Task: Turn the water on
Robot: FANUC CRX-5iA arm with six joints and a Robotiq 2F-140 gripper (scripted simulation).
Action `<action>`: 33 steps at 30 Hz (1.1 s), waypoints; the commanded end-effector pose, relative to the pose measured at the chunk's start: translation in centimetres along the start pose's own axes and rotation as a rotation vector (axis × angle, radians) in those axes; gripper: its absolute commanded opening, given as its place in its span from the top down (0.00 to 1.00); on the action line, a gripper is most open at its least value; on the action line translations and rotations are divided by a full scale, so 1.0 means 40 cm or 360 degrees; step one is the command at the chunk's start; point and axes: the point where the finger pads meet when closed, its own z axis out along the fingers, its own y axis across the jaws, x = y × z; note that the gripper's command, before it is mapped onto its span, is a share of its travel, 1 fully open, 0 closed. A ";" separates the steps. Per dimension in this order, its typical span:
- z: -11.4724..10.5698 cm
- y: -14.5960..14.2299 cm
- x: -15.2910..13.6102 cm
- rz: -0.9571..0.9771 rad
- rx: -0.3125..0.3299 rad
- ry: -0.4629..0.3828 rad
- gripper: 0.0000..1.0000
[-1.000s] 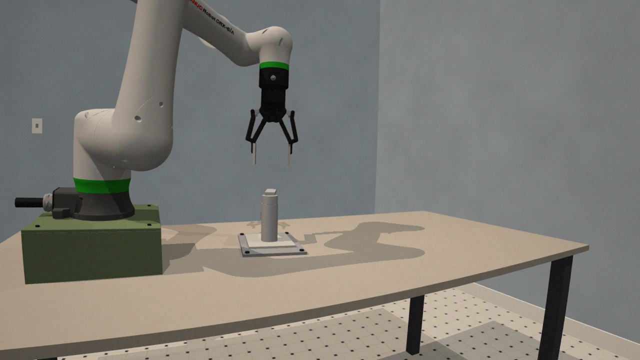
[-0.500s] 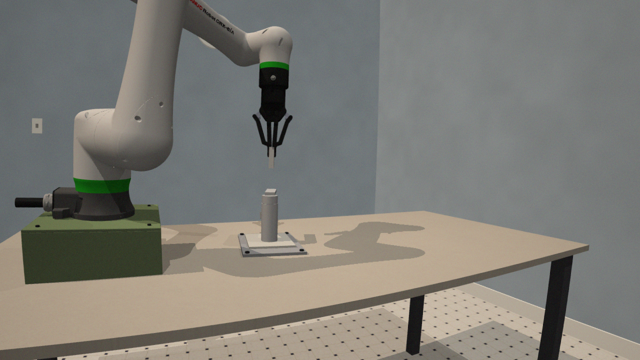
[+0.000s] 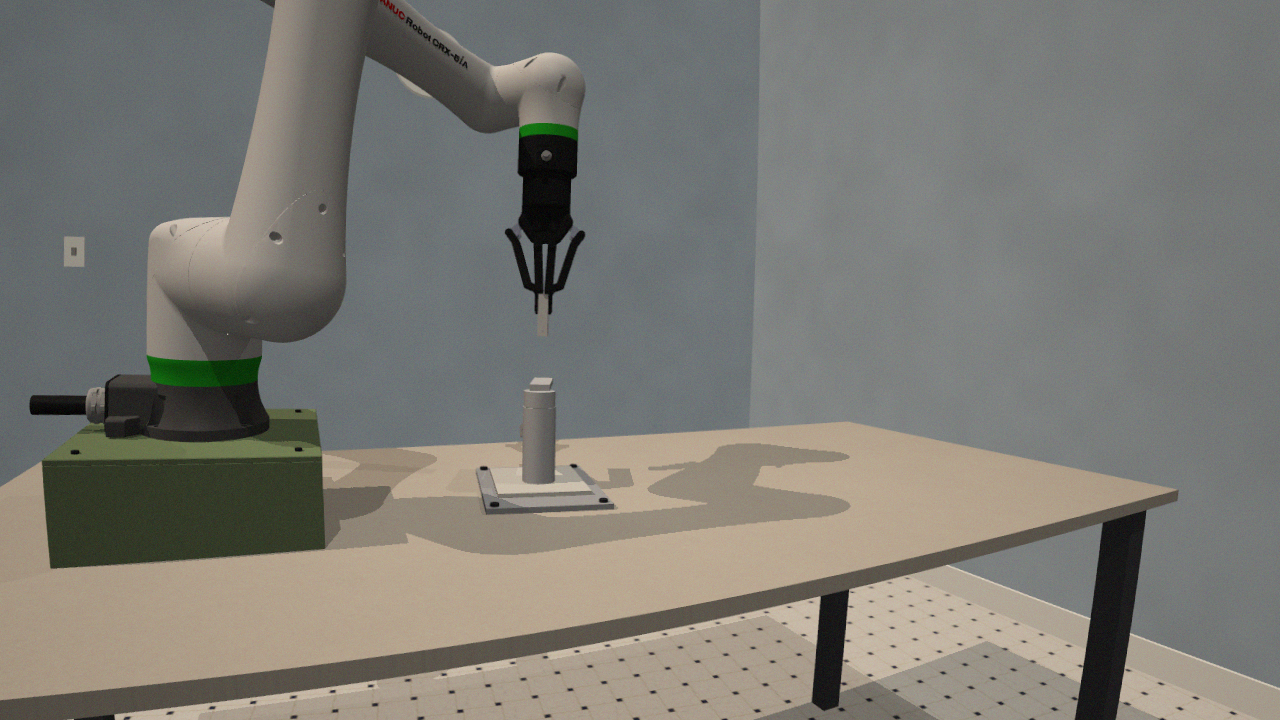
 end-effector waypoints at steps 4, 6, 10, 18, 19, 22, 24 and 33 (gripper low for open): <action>-0.001 0.000 0.000 0.0000 -0.0001 0.0000 1.00; -0.001 0.000 0.000 0.0000 -0.0001 0.0000 1.00; -0.001 0.000 0.000 0.0000 -0.0001 0.0000 0.60; -0.001 0.000 0.000 0.0000 -0.0001 0.0000 0.60; -0.001 0.000 0.000 0.0000 -0.0001 0.0000 0.60; -0.001 0.000 0.000 0.0000 -0.0001 0.0000 0.60; -0.001 0.000 0.000 0.0000 -0.0001 0.0000 0.60; -0.001 0.000 0.000 0.0000 -0.0001 0.0000 0.60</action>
